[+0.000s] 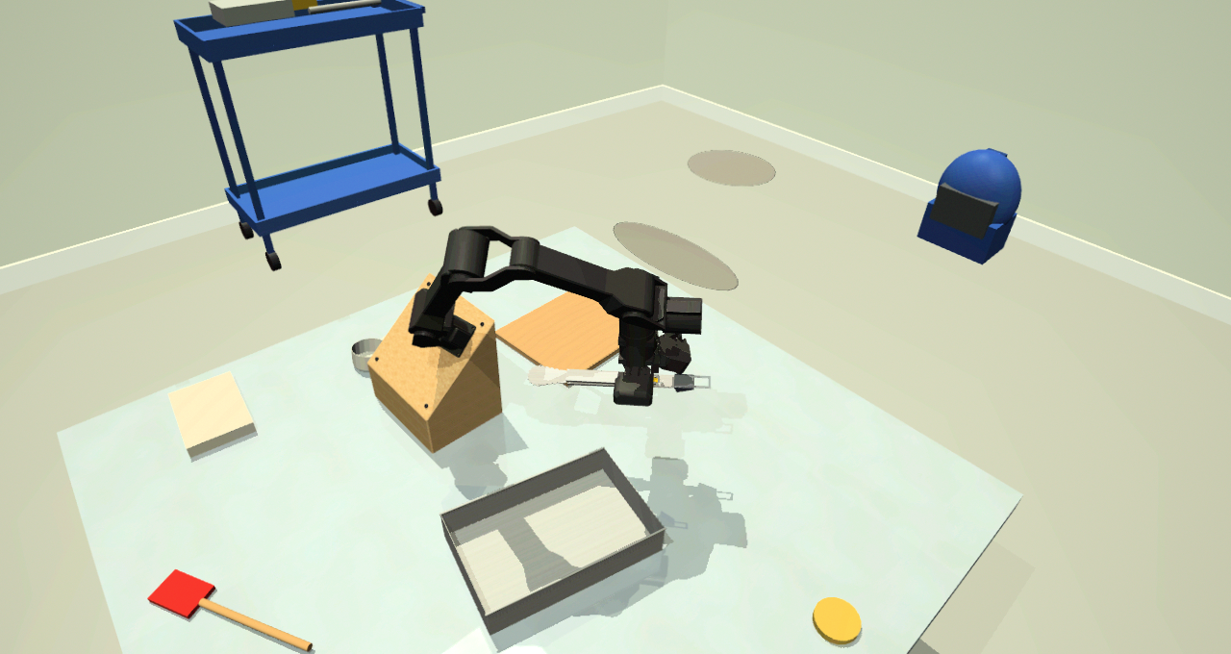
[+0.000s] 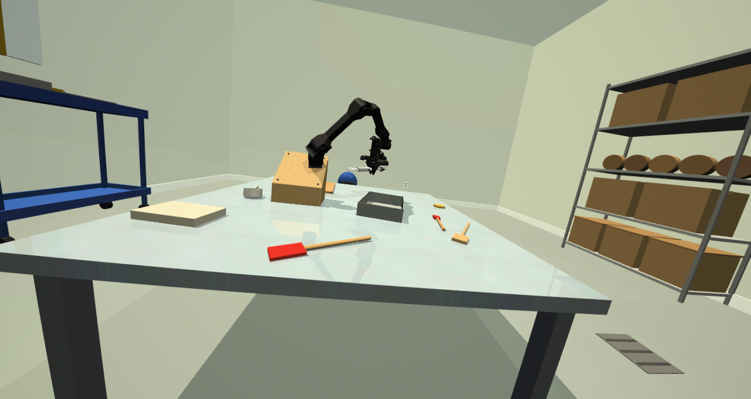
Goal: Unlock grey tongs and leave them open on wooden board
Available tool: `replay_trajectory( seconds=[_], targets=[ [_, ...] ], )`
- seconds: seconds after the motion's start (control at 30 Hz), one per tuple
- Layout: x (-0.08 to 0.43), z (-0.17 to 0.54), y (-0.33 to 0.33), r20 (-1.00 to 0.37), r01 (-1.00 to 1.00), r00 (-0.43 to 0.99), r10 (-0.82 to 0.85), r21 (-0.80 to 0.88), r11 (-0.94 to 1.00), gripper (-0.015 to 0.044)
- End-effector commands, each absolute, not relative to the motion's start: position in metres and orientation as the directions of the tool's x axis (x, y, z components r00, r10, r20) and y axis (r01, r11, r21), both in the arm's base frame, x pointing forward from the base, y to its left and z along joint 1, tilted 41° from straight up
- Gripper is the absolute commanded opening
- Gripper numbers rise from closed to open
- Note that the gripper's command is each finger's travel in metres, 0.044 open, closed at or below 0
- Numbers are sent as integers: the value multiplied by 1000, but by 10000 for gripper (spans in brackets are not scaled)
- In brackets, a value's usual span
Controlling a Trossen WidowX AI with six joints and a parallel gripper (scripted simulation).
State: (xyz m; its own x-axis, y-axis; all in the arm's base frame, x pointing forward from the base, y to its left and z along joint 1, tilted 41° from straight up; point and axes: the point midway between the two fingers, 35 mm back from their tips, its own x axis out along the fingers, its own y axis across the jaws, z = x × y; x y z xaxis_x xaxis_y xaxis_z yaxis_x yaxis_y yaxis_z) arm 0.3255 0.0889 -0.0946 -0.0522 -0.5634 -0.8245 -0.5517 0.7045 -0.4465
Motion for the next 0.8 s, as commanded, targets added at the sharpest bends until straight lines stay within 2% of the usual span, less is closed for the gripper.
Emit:
replay_trajectory(
  seconds=[0.0,0.4,0.77],
  targets=[
    [324,-99,99,-824,-688,-50,-565,-381,618,-150],
    [312,-113,122,-810,-952,-53,-584,-136,275,-150],
    [300,-126,141,-795,-987,-53,-604,134,-90,-150]
  ],
)
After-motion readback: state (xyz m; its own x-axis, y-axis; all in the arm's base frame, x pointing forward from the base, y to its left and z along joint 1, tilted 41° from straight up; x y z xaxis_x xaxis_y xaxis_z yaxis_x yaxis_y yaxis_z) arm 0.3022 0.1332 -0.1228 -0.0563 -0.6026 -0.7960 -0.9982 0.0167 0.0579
